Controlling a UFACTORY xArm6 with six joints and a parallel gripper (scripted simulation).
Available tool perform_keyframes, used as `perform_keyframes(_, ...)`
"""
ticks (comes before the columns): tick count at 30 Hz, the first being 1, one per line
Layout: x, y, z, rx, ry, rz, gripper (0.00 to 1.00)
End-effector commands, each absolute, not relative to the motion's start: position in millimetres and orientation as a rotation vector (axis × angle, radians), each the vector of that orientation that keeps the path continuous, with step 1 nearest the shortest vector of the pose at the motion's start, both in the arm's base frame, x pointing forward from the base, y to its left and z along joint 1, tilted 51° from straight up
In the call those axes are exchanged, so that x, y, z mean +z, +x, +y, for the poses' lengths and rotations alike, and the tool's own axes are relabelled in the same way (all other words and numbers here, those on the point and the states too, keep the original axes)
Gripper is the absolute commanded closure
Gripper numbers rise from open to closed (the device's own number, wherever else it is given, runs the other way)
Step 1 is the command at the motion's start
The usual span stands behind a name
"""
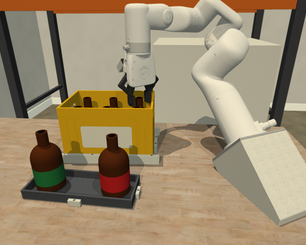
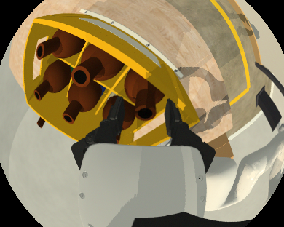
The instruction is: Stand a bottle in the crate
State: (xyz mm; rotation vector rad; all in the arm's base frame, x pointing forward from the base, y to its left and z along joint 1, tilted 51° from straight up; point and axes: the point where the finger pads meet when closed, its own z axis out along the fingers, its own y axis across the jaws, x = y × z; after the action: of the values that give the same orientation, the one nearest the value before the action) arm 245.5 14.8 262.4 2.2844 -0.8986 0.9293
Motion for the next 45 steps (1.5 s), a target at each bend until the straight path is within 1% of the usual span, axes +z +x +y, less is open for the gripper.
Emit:
perform_keyframes(1, 263, 246, 15, 0.931, 2.286, -0.899, 0.35)
perform_keyframes(31, 264, 245, 16, 0.931, 2.286, -0.899, 0.35)
perform_keyframes(45, 274, 239, 27, 0.931, 2.286, -0.899, 0.35)
